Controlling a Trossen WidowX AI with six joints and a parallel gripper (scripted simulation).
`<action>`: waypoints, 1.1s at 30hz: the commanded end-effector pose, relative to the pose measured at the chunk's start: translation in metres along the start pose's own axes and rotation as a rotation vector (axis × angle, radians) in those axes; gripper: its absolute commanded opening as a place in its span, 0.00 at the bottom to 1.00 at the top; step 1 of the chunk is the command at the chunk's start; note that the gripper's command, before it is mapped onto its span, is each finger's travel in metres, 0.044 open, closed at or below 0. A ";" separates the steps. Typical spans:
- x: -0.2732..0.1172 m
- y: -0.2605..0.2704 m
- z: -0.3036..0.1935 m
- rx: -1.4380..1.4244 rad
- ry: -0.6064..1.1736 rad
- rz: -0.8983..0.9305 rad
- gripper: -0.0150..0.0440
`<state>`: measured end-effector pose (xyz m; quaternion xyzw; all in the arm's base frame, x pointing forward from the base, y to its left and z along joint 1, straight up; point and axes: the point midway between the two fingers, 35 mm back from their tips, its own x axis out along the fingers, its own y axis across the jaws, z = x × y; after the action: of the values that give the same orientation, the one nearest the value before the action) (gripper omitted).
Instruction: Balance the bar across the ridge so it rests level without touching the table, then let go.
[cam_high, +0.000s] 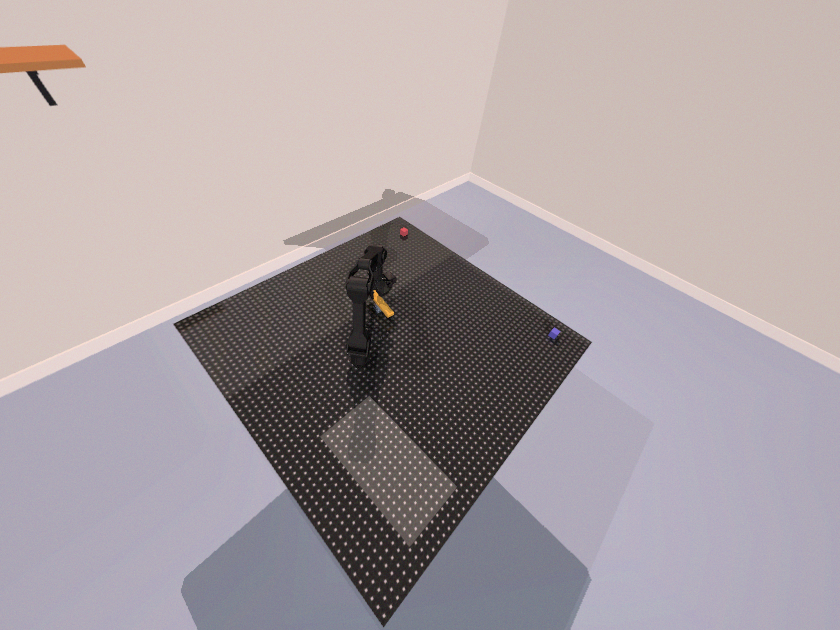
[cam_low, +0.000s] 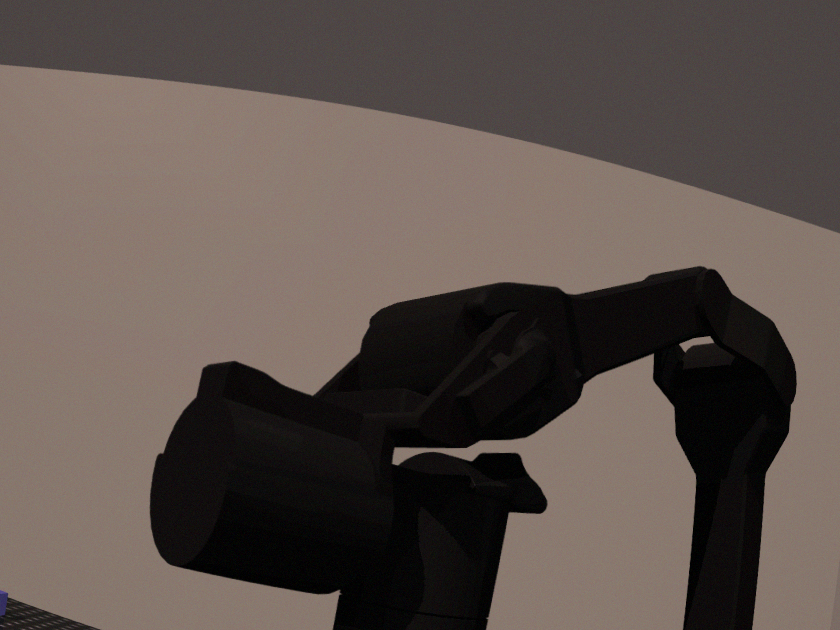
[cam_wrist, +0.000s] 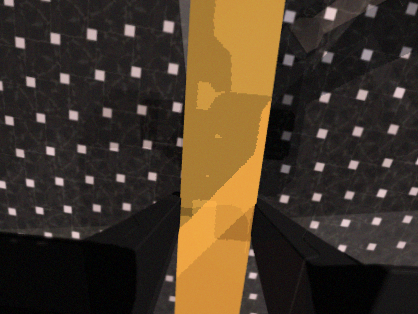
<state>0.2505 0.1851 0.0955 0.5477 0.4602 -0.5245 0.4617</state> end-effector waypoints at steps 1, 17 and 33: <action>0.001 0.000 0.000 -0.001 -0.001 0.000 0.25; 0.002 0.000 0.000 -0.001 -0.001 0.000 0.25; 0.004 0.000 0.000 -0.001 -0.001 0.000 0.25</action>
<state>0.2505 0.1850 0.0935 0.5480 0.4598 -0.5242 0.4620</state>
